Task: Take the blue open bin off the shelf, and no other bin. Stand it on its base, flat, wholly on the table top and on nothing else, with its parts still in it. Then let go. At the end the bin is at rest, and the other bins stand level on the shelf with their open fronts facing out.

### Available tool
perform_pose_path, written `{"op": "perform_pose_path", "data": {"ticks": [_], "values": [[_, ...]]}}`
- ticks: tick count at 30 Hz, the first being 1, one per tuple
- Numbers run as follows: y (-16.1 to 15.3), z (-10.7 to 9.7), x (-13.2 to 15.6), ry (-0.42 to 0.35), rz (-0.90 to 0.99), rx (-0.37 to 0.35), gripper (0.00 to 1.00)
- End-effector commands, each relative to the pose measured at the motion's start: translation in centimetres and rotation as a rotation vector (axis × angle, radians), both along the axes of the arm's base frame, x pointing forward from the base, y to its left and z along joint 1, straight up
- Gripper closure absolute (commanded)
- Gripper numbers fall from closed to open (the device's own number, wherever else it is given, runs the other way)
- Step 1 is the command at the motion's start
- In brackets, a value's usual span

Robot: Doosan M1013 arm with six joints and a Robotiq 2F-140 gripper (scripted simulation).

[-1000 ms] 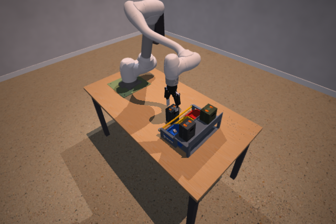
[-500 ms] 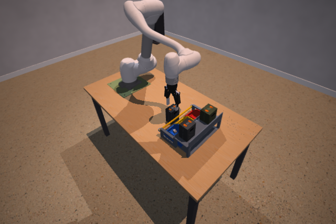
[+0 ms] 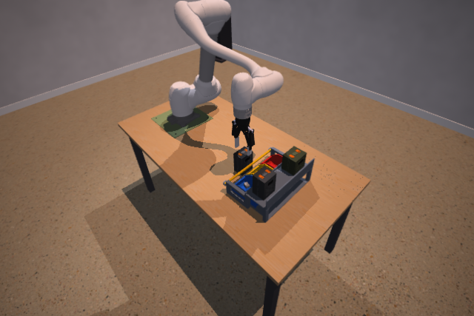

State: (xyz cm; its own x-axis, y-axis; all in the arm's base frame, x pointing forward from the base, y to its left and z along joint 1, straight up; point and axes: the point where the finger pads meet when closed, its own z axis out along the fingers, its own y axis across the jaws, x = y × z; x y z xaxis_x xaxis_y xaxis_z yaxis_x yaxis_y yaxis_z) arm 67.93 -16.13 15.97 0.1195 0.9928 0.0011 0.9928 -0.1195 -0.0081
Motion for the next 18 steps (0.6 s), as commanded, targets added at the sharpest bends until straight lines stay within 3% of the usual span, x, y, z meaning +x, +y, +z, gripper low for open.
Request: {"op": "perform_pose_path", "data": {"ticks": [1,18], "values": [[0.00,0.02,-0.01,0.000,0.000,0.000,0.43],[0.00,0.27,-0.01,0.000,0.000,0.000,0.43]]}}
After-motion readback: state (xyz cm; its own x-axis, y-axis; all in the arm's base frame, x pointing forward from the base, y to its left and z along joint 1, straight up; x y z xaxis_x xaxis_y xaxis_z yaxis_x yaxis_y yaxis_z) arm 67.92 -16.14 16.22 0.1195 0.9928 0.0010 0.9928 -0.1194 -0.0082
